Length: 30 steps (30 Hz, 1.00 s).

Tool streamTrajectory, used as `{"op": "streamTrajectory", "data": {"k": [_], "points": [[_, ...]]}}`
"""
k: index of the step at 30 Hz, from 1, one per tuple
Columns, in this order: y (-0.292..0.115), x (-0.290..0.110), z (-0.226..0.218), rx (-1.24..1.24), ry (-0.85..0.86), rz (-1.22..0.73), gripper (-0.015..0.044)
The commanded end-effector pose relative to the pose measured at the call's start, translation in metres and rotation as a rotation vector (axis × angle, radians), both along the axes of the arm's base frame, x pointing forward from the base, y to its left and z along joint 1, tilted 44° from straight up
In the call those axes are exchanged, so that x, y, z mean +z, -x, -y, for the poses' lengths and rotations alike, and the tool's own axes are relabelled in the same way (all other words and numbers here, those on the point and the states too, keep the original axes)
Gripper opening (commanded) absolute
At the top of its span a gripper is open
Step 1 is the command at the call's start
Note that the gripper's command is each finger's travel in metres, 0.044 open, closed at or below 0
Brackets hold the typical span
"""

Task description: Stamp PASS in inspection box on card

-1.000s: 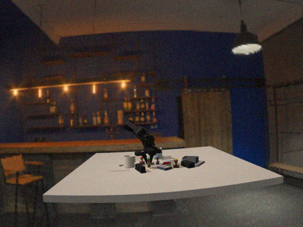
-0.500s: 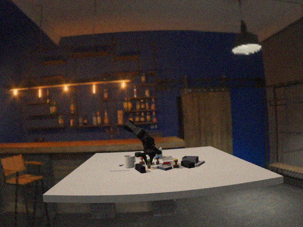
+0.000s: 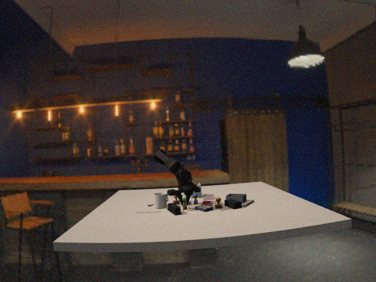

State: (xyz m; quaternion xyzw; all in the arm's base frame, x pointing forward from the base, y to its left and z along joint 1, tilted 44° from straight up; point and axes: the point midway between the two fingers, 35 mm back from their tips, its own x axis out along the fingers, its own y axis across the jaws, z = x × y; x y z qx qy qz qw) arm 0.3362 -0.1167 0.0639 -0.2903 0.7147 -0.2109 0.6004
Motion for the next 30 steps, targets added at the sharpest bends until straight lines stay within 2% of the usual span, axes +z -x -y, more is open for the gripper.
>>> {"op": "streamTrajectory", "data": {"k": [1, 30], "points": [[0.0, -0.0004, 0.0012, 0.003, 0.004, -0.001, 0.0], [0.0003, -0.0022, 0.0029, 0.003, 0.004, -0.001, 0.0]]}}
